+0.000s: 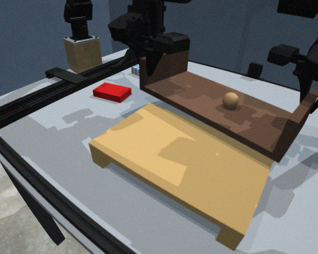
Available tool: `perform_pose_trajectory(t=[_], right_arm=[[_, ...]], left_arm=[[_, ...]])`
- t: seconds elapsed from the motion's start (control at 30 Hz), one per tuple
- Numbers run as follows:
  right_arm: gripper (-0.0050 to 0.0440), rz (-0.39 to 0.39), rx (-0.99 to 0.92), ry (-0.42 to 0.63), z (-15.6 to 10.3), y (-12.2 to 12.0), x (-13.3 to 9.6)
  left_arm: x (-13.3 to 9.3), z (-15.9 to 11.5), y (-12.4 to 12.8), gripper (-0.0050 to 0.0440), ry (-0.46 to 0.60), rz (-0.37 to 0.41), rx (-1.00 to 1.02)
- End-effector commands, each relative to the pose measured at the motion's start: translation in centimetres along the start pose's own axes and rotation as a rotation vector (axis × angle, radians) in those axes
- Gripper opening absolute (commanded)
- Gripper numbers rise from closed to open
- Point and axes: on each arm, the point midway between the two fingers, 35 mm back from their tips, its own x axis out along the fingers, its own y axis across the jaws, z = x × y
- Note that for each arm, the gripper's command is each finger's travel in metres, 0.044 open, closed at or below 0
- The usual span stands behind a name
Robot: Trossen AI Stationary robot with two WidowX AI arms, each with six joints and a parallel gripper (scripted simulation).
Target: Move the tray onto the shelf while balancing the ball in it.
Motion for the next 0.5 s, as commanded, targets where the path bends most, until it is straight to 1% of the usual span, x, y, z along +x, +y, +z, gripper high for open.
perform_pose_trajectory(t=[0.0, 0.07, 0.27, 0.37, 0.47], right_arm=[[0.0020, -0.003, -0.001, 0.012, 0.15, 0.02, -0.08], [0.0020, -0.007, -0.001, 0.035, 0.34, 0.05, 0.00], [0.0020, 0.003, -0.001, -0.019, 0.50, 0.07, -0.17], [0.0020, -0.001, -0.001, 0.004, 0.67, 0.11, -0.10], [0.0020, -0.001, -0.001, 0.004, 0.67, 0.11, -0.10]], left_arm=[[-0.08, 0.15, 0.00, 0.0020, 0.012, -0.003, -0.001], [-0.15, 0.34, 0.04, 0.0020, 0.035, -0.007, -0.001], [0.02, 0.50, 0.06, 0.0020, -0.019, 0.004, -0.001], [-0.05, 0.67, 0.09, 0.0020, 0.004, -0.001, -0.001], [-0.05, 0.67, 0.09, 0.0020, 0.004, -0.001, -0.001]])
